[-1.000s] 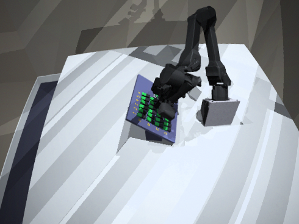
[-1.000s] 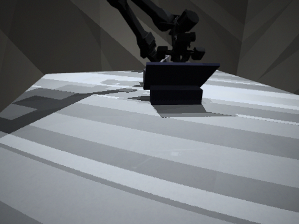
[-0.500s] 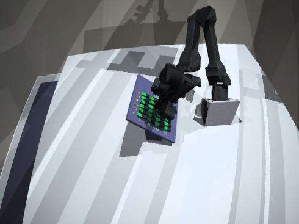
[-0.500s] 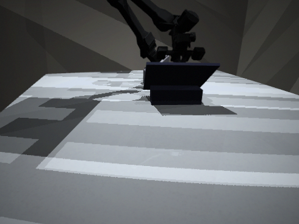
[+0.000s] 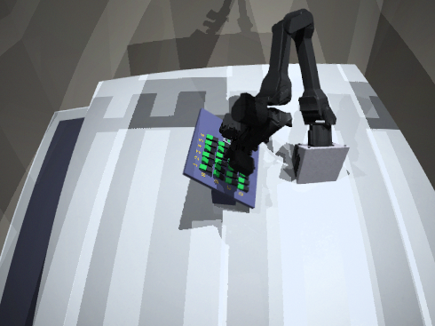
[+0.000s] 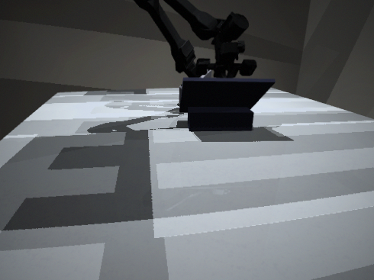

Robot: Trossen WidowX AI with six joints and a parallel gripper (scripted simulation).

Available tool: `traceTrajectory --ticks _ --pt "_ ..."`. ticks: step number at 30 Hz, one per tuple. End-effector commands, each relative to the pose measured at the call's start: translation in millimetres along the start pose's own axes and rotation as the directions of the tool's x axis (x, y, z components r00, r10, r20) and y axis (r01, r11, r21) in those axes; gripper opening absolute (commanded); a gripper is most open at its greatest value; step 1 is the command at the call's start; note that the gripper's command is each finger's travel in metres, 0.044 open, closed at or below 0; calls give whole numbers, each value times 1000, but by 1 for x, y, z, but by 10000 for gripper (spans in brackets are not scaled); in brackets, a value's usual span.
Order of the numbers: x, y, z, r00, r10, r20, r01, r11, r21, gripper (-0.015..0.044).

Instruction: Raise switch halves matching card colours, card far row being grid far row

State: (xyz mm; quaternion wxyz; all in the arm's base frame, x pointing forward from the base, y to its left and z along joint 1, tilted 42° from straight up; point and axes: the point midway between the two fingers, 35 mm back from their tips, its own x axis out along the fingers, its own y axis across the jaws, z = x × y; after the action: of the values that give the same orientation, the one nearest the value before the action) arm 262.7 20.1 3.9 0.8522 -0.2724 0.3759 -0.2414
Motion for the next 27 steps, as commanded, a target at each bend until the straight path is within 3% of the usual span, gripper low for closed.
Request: traceTrajectory --ticks 1,19,27 --pt "1 0 -2 1000 4 -5 -4 1000 -6 0" --pt "1 0 0 1000 1 -2 -1 1000 -1 0" --pt "-57 3 0 999 10 -35 -10 1000 -6 0"
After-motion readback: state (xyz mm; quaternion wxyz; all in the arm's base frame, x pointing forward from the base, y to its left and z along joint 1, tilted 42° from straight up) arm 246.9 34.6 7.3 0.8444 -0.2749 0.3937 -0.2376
